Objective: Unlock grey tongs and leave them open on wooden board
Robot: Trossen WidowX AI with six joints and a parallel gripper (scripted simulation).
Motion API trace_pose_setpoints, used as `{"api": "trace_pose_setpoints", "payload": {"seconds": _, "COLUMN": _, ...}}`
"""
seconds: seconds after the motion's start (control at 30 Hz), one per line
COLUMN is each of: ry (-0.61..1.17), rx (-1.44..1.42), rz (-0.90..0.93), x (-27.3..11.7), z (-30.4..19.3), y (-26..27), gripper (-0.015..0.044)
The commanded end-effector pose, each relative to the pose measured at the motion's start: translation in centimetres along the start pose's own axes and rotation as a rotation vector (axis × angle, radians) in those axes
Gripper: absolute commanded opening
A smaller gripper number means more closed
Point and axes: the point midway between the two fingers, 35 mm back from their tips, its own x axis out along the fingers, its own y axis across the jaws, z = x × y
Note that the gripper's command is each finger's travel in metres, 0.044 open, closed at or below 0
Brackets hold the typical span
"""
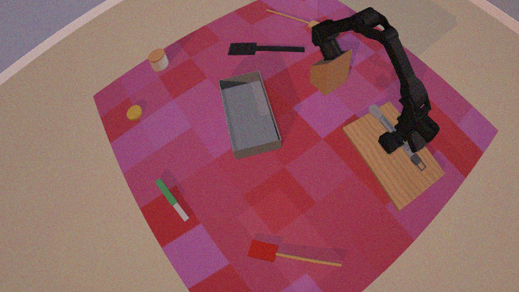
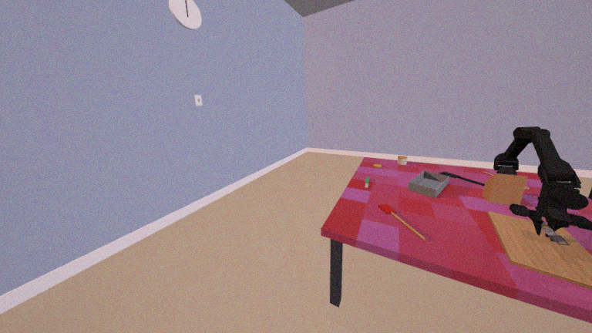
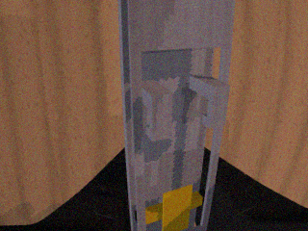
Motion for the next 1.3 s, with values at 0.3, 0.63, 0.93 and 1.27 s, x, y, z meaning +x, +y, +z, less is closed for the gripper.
{"api": "trace_pose_setpoints", "payload": {"seconds": 0.3, "ry": 0.0, "rx": 0.0, "rz": 0.0, "x": 0.0, "z": 0.0, "y": 0.0, "gripper": 0.0113}}
{"api": "trace_pose_setpoints", "payload": {"seconds": 0.63, "ry": 0.0, "rx": 0.0, "rz": 0.0, "x": 0.0, "z": 0.0, "y": 0.0, "gripper": 0.0375}}
{"api": "trace_pose_setpoints", "payload": {"seconds": 0.93, "ry": 0.005, "rx": 0.002, "rz": -0.003, "x": -1.0, "z": 0.6, "y": -1.0, "gripper": 0.044}}
{"api": "trace_pose_setpoints", "payload": {"seconds": 1.27, "ry": 0.069, "rx": 0.008, "rz": -0.024, "x": -9.8, "z": 2.0, "y": -12.5, "gripper": 0.044}}
